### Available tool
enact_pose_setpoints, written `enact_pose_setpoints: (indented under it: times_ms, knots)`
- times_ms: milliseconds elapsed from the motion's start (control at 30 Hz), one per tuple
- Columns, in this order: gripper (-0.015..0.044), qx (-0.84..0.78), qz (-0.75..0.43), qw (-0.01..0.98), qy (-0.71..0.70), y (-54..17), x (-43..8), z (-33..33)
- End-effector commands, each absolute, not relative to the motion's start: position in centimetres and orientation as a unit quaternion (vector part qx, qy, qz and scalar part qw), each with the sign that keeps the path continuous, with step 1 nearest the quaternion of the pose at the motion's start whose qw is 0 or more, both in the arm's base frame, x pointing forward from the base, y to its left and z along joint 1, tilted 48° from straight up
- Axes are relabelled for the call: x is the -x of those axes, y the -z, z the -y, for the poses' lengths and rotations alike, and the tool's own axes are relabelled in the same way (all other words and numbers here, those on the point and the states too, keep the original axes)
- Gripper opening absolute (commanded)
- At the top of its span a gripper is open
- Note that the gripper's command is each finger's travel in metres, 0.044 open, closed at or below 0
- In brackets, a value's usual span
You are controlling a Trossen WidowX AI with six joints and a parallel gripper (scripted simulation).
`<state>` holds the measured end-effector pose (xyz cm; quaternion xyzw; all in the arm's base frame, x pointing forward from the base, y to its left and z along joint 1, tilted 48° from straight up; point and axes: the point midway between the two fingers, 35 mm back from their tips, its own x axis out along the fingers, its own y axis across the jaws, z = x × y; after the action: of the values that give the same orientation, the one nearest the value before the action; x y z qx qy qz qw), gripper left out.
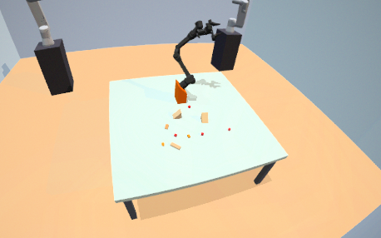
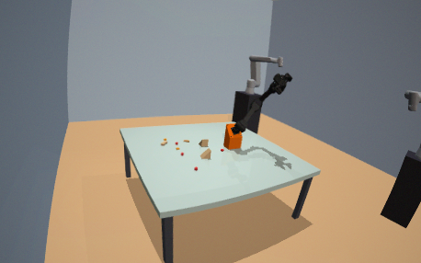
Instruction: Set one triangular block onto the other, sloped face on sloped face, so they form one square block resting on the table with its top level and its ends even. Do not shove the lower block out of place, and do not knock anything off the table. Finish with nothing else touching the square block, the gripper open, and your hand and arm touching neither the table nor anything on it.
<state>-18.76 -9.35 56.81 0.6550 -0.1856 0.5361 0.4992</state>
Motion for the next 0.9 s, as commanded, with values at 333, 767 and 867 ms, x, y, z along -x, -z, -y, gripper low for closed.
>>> enact_pose_setpoints:
  times_ms: [333,767,867]
  knots:
    - [0.044,-0.595,0.118,0.668,-0.431,-58.5,7.2,0.5]
    - [0.044,-0.477,-0.047,0.831,-0.283,-53.3,-11.7,-7.6]
    - [0.044,-0.449,-0.091,0.853,-0.252,-50.9,-15.8,-8.3]
